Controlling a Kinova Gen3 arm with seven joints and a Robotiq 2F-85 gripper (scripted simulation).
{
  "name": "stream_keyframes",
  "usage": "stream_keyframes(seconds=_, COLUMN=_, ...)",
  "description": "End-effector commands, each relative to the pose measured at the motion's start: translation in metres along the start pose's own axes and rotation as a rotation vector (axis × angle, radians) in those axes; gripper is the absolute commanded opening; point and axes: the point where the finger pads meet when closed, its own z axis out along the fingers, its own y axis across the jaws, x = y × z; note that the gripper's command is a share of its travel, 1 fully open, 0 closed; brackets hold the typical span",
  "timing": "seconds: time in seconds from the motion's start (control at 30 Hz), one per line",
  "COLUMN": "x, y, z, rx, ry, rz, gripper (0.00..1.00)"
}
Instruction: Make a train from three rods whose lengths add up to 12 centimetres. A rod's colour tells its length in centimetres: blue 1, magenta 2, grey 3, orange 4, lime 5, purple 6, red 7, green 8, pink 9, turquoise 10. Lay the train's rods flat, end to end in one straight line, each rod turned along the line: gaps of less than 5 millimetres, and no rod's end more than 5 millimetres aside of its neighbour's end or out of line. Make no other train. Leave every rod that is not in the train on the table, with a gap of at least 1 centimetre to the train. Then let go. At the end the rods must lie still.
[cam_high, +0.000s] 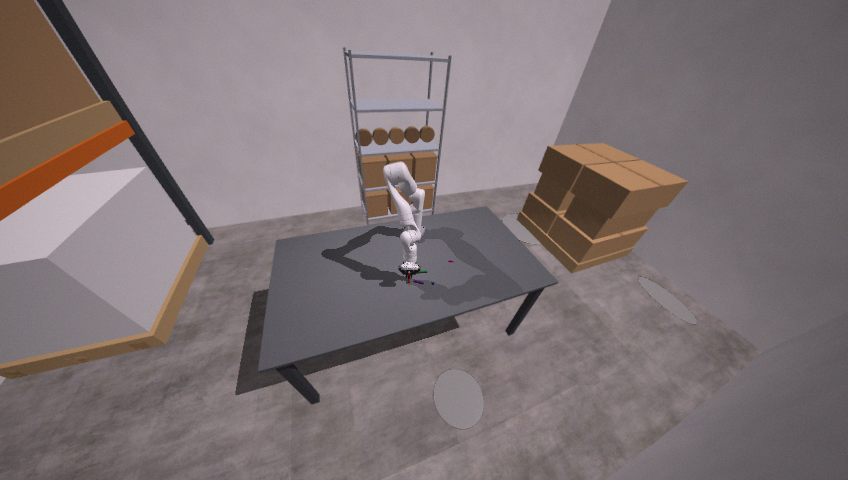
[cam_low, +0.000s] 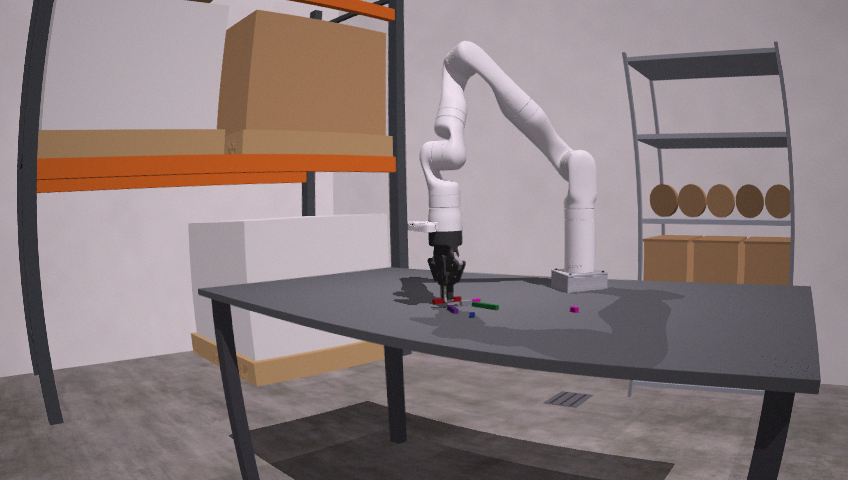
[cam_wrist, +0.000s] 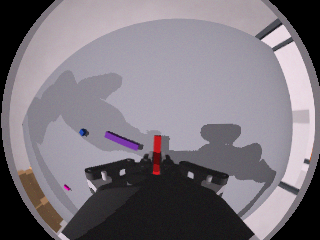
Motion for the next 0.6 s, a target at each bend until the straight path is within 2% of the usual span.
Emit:
stream_keyframes(seconds=0.0, x=0.0003, y=-0.0009, z=-0.001, rx=0.001, ry=0.003, rz=0.015, gripper=0.05)
stream_keyframes(seconds=0.57, x=0.0009, y=-0.0009, z=-0.001, rx=0.002, ry=0.002, rz=0.021, gripper=0.05)
